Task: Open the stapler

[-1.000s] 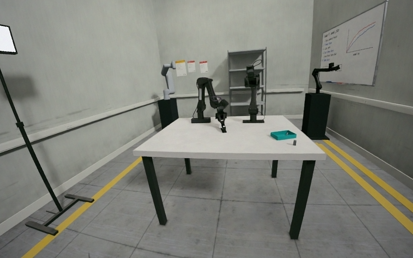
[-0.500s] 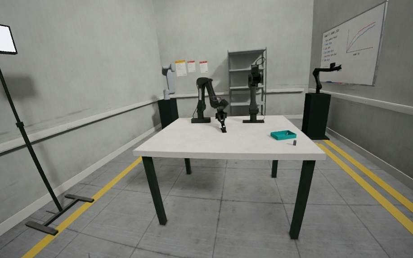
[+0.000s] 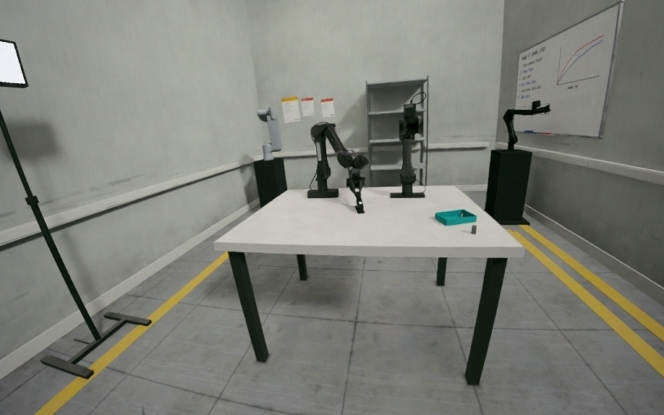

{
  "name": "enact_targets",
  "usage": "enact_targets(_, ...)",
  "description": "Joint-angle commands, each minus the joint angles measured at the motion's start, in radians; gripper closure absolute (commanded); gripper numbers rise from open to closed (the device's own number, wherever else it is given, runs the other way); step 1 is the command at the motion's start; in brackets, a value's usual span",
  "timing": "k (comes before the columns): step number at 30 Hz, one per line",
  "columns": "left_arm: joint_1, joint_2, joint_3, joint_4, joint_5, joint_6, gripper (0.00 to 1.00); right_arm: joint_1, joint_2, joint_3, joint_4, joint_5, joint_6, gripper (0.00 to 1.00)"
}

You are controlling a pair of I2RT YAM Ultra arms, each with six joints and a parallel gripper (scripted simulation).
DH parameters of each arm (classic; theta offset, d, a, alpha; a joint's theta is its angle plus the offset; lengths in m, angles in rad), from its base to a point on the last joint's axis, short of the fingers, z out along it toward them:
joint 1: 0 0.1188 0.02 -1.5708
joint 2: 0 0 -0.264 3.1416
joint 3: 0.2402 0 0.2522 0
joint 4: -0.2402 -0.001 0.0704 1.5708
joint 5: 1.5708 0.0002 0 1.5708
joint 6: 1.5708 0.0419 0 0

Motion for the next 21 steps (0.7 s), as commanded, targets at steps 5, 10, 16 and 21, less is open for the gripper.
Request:
enact_targets(5,0.005,-0.003,0.005,0.032,0.007,0.000,0.45,-0.059,-0.055,0.128,-0.227,-0.100,0.018,0.83)
enact_targets(10,0.005,-0.003,0.005,0.032,0.007,0.000,0.45,-0.087,-0.056,0.189,-0.325,-0.149,0.010,0.83)
enact_targets(16,0.005,-0.003,0.005,0.032,0.007,0.000,0.45,-0.124,-0.027,0.271,-0.443,-0.211,0.001,0.83)
enact_targets(21,0.005,-0.003,0.005,0.032,0.007,0.000,0.45,-0.160,-0.006,0.354,-0.550,-0.270,-0.010,0.83)
